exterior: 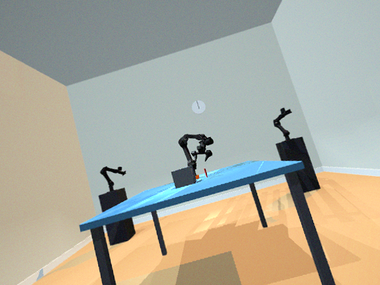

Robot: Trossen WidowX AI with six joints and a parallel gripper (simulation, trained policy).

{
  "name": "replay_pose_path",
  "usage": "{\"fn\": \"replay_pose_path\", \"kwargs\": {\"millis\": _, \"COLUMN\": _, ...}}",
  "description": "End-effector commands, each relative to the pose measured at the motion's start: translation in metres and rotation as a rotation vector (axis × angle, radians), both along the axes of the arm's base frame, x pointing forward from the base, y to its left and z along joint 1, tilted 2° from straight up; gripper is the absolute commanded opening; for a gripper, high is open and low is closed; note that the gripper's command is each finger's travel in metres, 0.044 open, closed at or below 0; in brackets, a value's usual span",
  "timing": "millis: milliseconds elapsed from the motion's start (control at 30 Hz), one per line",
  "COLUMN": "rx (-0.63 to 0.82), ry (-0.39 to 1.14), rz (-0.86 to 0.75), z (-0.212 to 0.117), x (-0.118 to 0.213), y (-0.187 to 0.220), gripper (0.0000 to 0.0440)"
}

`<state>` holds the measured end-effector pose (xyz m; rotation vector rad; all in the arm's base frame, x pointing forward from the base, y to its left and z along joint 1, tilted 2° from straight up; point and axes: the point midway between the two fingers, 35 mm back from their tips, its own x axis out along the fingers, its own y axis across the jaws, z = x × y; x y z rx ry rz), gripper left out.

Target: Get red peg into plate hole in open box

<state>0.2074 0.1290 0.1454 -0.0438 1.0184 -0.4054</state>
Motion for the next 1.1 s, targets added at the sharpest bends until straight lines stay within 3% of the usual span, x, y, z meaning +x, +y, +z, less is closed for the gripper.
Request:
{"fn": "replay_pose_path", "kwargs": {"millis": 0, "rx": 0.056, "ry": 0.025, "rz": -0.08, "z": -0.003, "x": -0.004, "y": -0.004, "gripper": 0.044}}
{"fn": "replay_pose_path", "kwargs": {"millis": 533, "rx": 0.309, "ry": 0.193, "rz": -0.524, "z": -0.028, "x": -0.033, "y": -0.017, "gripper": 0.044}}
{"fn": "replay_pose_path", "kwargs": {"millis": 1067, "rx": 0.449, "ry": 0.311, "rz": -0.754, "z": -0.083, "x": -0.047, "y": -0.008, "gripper": 0.044}}
